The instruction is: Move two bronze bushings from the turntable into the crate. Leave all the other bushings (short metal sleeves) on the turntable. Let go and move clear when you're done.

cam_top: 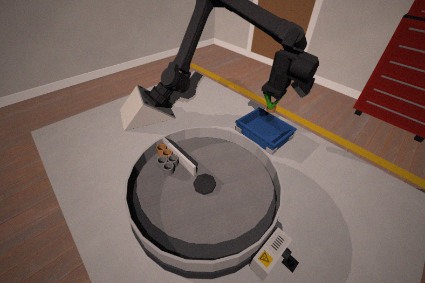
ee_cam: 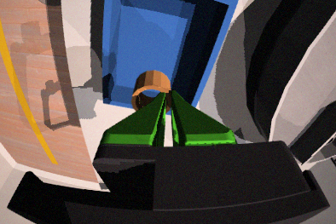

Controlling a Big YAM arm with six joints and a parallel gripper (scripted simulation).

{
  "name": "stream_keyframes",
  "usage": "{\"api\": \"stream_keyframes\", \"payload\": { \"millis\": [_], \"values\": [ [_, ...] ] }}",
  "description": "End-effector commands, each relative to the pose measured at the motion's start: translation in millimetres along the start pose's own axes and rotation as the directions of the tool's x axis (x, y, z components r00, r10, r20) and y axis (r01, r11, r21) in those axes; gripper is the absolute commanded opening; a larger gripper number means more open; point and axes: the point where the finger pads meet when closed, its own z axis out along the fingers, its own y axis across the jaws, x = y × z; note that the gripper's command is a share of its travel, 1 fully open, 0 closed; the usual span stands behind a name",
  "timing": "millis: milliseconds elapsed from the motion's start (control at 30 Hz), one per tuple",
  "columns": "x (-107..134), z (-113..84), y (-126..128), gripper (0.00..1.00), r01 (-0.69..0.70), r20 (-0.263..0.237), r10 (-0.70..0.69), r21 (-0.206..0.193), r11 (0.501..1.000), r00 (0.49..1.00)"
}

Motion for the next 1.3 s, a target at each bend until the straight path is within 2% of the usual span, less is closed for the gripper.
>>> {"api": "stream_keyframes", "payload": {
  "millis": [0, 67, 100, 200, 367, 467, 500, 567, 600, 633, 1267],
  "values": [
    [-21.5, -24.0, 16.0, 0.0, 0.05, 0.073, -0.051, 0.015, 0.999, 0.996],
    [-21.1, -14.9, 19.1, 0.0, 0.055, 0.062, -0.056, 0.011, 0.998, 0.996],
    [-5.8, 4.5, 8.2, 0.0, 0.022, 0.023, -0.022, 0.004, 1.0, 0.999],
    [-6.3, 26.7, 2.7, 0.0, 0.009, 0.007, -0.009, 0.002, 1.0, 1.0],
    [-5.3, 55.1, 2.6, 0.0, 0.009, 0.007, -0.009, 0.002, 1.0, 1.0],
    [-5.0, 64.2, 2.5, 0.0, 0.009, 0.007, -0.009, 0.002, 1.0, 1.0],
    [-6.9, 59.5, -3.2, 0.0, -0.004, 0.022, 0.004, 0.008, 1.0, 1.0],
    [-6.9, 59.5, -3.2, 0.0, -0.004, 0.022, 0.004, 0.008, 1.0, 1.0],
    [-7.7, 48.9, 0.7, 0.0, 0.006, 0.05, -0.006, 0.01, 1.0, 0.999],
    [-9.5, 47.6, 1.8, 0.0, 0.009, 0.054, -0.009, 0.01, 1.0, 0.999],
    [-8.3, 47.7, 3.1, 0.0, 0.008, 0.047, -0.009, 0.009, 1.0, 0.999]
  ]
}}
